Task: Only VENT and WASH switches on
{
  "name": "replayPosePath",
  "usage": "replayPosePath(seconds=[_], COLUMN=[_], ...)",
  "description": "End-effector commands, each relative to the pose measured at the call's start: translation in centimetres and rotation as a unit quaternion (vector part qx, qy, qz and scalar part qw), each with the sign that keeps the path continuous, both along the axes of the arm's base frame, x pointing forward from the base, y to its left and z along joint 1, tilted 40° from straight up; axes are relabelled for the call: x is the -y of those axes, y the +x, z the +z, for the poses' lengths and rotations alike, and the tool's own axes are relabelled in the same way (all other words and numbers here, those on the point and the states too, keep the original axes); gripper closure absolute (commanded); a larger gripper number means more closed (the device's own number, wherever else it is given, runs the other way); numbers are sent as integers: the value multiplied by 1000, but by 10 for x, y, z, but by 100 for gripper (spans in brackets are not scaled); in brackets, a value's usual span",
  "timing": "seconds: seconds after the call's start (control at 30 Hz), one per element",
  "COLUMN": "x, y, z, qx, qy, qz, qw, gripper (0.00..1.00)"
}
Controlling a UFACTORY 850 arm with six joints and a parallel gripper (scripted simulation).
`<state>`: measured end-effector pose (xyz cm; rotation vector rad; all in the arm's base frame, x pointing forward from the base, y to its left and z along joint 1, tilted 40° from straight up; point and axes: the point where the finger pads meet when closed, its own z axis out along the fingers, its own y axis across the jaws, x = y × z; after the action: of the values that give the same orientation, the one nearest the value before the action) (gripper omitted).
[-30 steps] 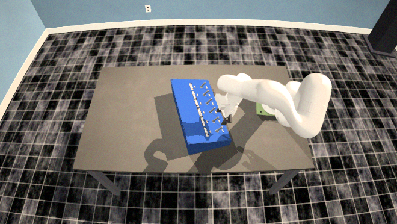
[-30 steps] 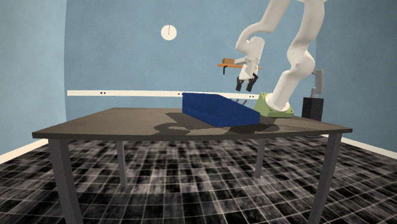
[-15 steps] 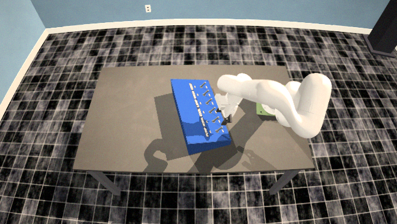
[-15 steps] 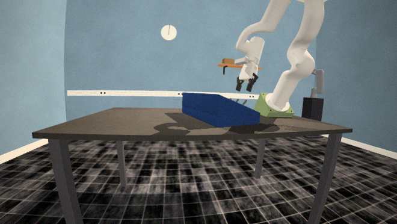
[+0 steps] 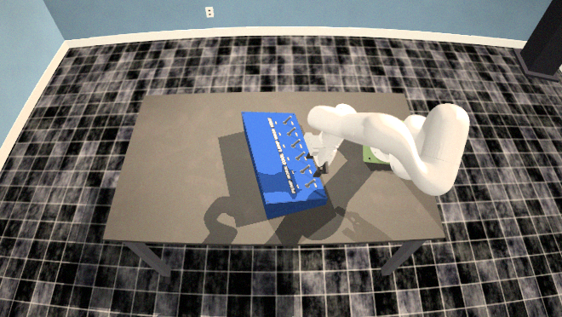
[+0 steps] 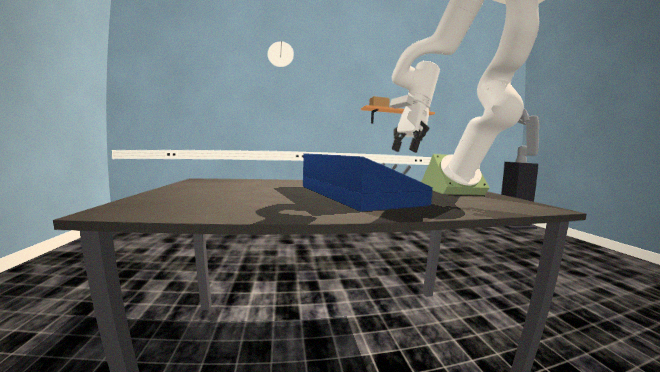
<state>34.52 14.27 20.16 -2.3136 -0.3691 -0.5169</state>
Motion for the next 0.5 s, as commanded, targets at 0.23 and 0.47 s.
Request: replayPosePath(seconds=[0.23, 0.47], x=[2, 8], y=[2, 5], z=[-1, -7], qx=[1, 1], qy=[0, 0], qz=[0, 0], qw=[1000, 1000], gripper=[0, 0])
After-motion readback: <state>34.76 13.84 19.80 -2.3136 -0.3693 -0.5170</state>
